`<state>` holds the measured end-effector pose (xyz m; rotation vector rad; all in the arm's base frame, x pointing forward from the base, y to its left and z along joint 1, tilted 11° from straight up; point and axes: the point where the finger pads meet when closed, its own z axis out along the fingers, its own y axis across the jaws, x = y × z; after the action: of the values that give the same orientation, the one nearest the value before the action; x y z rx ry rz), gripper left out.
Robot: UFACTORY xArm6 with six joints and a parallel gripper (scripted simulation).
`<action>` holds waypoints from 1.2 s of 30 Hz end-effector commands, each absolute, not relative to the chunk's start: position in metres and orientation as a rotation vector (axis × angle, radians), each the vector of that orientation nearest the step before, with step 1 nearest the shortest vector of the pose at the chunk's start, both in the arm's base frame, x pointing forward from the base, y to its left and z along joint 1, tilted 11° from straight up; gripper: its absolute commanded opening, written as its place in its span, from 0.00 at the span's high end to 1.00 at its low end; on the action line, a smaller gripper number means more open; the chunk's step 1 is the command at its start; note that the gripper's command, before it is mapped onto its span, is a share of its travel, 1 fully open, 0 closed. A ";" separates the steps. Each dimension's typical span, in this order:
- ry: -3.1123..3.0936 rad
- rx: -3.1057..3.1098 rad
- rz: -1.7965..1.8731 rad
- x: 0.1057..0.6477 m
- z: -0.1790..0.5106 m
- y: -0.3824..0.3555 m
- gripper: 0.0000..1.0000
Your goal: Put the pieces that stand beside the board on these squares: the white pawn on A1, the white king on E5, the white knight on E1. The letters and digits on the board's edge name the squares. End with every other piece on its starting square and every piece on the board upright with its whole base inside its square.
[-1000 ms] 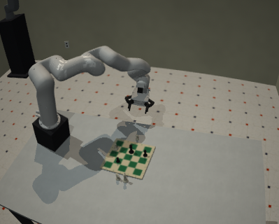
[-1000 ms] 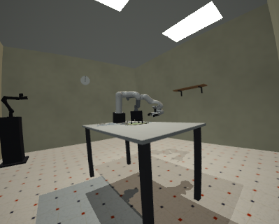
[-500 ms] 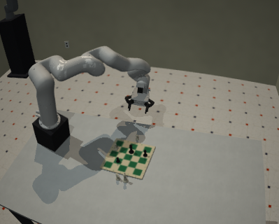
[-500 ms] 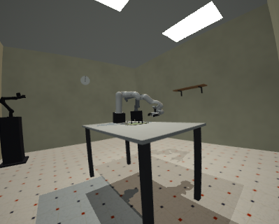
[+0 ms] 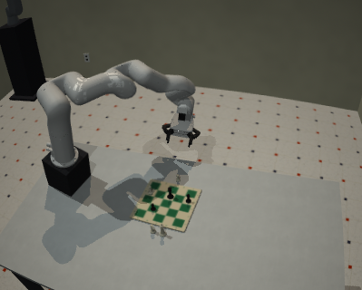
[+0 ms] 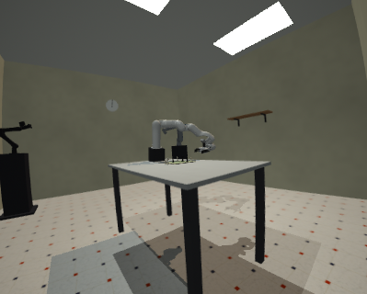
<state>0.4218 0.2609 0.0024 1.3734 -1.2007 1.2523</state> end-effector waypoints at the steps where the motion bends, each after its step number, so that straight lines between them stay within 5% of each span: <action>1: -1.205 1.375 1.253 0.422 0.004 0.262 0.00; 20: -1.205 1.374 1.253 0.421 0.010 0.262 0.00; 36: -1.205 1.374 1.253 0.408 0.088 0.267 0.00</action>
<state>0.4118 0.2644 0.0630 1.3629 -1.2012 1.2493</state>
